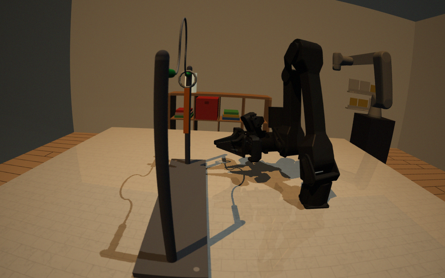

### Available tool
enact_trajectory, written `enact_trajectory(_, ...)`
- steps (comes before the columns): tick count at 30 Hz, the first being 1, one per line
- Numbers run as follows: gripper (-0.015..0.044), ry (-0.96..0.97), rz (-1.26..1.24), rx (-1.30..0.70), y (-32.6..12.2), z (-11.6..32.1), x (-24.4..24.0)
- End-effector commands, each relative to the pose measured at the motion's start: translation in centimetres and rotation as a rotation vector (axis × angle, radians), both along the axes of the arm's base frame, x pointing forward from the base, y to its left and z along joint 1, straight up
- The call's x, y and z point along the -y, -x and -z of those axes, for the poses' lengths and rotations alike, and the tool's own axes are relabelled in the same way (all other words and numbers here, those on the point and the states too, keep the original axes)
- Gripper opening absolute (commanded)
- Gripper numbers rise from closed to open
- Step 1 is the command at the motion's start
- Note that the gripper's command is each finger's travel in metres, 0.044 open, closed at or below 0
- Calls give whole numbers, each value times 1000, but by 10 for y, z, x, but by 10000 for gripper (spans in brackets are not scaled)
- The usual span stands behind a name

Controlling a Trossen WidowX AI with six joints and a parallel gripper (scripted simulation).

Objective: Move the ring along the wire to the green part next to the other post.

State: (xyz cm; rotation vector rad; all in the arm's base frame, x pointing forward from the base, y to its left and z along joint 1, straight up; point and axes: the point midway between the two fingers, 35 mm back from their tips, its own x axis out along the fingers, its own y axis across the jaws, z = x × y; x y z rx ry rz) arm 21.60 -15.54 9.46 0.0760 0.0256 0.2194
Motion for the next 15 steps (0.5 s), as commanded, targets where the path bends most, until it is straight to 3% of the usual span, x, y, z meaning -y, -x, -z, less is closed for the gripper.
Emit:
enact_trajectory(1,160,28,43,2,-13,-12,-4)
enact_trajectory(15,160,86,128,38,-37,-40,-12)
